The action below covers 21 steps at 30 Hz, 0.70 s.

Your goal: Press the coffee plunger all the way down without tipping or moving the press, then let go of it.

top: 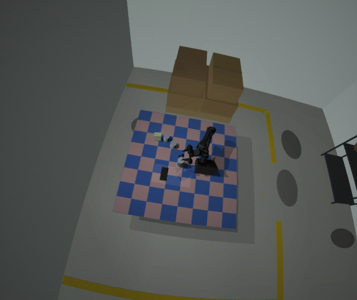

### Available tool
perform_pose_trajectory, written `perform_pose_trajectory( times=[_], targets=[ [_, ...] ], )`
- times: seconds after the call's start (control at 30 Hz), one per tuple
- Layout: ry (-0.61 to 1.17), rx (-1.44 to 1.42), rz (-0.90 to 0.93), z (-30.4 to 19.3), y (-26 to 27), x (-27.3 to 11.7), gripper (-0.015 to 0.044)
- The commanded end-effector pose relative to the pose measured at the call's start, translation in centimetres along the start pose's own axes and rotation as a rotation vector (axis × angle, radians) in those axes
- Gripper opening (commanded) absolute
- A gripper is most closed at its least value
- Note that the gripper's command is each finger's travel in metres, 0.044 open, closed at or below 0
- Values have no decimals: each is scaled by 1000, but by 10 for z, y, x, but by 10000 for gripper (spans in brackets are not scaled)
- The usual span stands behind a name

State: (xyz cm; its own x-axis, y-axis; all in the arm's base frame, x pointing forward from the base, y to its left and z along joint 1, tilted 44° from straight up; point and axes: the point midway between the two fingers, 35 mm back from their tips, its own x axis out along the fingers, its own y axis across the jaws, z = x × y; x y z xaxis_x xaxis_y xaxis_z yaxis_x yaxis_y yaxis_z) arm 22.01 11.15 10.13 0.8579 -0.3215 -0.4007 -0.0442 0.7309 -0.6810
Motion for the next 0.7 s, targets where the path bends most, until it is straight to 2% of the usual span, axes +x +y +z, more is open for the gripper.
perform_pose_trajectory(
  times=[0.0,0.3,0.67],
  targets=[
    [-2,-1,2,0,0,2,361],
    [-2,-1,2,0,0,2,125],
    [-2,-1,2,0,0,2,121]
  ],
)
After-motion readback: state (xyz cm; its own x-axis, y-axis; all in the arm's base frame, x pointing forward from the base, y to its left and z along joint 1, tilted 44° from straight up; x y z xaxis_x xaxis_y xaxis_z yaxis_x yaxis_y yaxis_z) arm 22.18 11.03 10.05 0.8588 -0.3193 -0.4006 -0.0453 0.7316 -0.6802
